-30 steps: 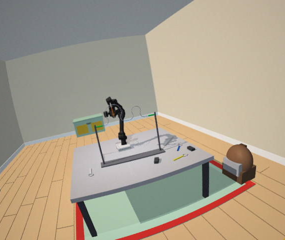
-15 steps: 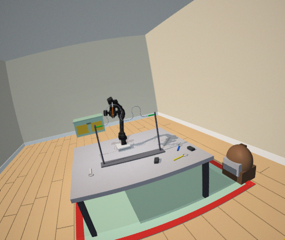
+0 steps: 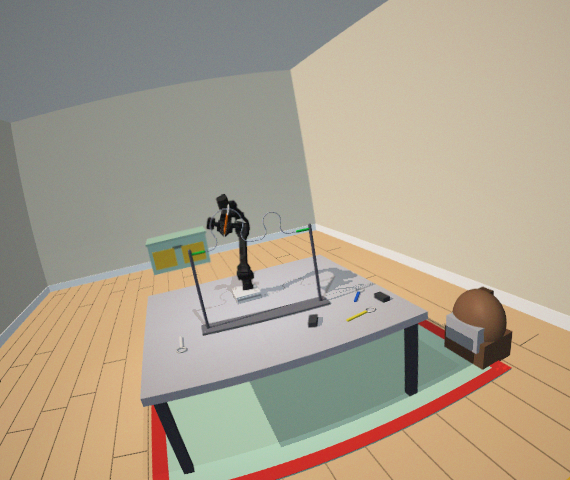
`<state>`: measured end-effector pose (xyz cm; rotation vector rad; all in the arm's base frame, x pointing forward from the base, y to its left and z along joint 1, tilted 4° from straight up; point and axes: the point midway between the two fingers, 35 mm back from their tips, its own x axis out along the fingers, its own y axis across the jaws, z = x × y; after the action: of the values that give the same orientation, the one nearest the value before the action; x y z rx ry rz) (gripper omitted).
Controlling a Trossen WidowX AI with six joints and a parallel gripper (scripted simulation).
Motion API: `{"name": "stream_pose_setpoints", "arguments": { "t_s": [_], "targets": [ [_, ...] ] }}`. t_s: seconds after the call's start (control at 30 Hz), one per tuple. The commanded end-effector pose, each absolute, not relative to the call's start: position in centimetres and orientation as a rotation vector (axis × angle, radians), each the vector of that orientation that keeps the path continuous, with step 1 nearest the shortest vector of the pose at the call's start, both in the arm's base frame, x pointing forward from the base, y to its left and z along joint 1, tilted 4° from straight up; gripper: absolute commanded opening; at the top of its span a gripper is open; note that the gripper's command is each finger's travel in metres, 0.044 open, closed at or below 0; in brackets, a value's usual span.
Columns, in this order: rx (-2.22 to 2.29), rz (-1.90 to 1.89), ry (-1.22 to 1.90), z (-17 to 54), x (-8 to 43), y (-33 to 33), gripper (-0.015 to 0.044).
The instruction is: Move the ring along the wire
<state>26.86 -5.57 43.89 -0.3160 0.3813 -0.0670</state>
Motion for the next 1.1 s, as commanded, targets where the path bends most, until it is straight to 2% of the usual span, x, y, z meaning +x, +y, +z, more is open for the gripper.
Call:
{"name": "stream_pose_setpoints", "arguments": {
  "t_s": [0.0, 1.07],
  "targets": [
    [-0.375, -0.089, 0.364, 44.2, 26.6, -5.7, -0.015],
    [-0.767, -0.218, 0.29, 44.9, 26.7, -7.1, -0.015]
  ]
}}
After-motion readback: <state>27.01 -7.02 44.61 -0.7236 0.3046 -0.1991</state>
